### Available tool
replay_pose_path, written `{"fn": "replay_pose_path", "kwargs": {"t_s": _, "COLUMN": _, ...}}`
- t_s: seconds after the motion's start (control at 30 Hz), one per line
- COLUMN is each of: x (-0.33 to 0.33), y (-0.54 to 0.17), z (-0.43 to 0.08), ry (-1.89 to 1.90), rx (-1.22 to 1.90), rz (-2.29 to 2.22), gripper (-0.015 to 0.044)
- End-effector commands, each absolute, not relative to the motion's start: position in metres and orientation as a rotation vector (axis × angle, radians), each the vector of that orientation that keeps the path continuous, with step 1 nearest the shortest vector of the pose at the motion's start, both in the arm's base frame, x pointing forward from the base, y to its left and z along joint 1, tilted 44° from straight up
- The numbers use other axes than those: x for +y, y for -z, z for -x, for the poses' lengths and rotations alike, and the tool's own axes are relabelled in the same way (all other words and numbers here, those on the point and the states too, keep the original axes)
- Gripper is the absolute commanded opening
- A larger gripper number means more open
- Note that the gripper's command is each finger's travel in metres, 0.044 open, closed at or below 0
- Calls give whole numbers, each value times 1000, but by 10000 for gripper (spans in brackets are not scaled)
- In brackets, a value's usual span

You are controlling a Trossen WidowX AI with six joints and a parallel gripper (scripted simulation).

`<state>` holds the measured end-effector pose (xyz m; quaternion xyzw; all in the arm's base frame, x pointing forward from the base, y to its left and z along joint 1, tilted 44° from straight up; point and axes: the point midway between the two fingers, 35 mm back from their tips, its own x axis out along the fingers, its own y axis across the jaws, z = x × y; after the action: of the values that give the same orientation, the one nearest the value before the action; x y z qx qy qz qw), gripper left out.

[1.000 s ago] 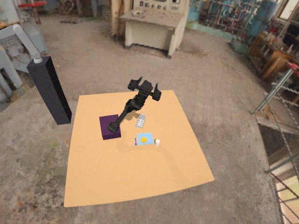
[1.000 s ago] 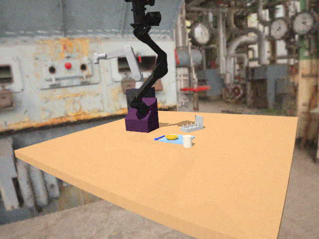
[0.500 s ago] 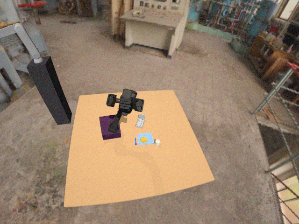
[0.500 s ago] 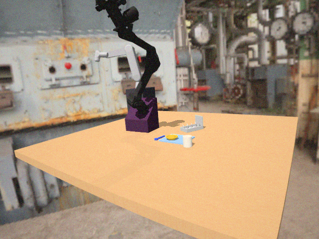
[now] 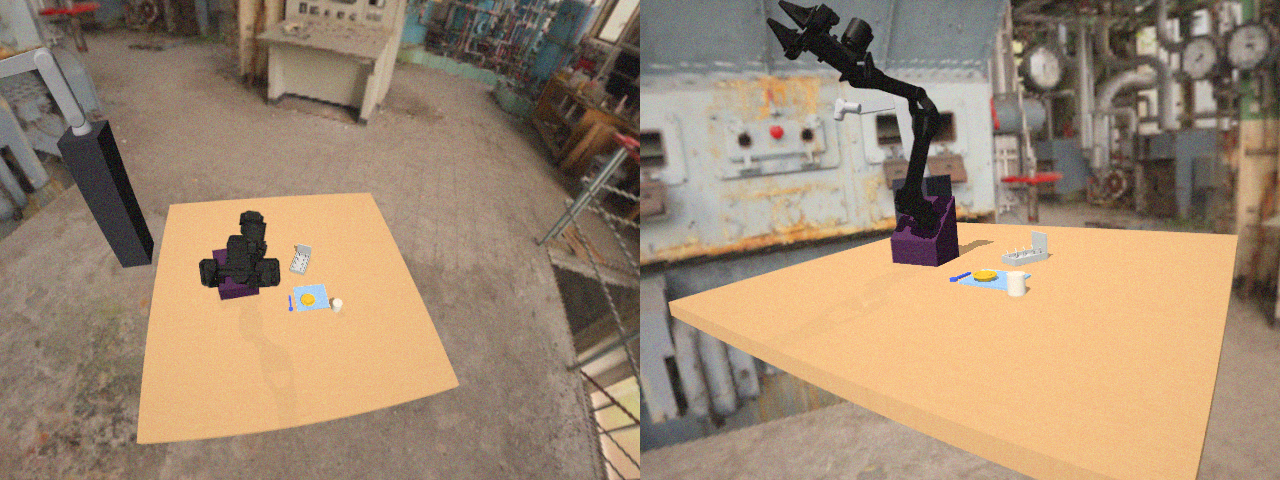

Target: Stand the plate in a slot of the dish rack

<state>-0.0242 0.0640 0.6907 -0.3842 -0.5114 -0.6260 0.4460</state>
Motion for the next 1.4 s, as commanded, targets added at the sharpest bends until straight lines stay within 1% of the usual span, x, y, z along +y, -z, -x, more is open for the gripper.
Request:
{"fn": "replay_pose_path", "kwargs": {"t_s": 0.0, "x": 31, "y": -688, "z": 32, "ry": 1533, "rx": -1228, "rz": 830, "gripper": 400}}
{"fn": "replay_pose_path", "kwargs": {"t_s": 0.27, "x": -43, "y": -674, "z": 44, "ry": 1550, "rx": -1125, "rz": 567, "gripper": 400}}
{"fn": "replay_pose_path", "kwargs": {"t_s": 0.5, "x": -108, "y": -652, "z": 36, "ry": 1539, "rx": -997, "rz": 364, "gripper": 400}}
{"fn": "replay_pose_path", "kwargs": {"t_s": 0.9, "x": -186, "y": -612, "z": -6, "ry": 1467, "rx": -771, "rz": 148, "gripper": 400}}
{"fn": "replay_pose_path", "kwargs": {"t_s": 1.37, "x": -246, "y": -549, "z": -83, "ry": 1362, "rx": -469, "rz": -56, "gripper": 400}}
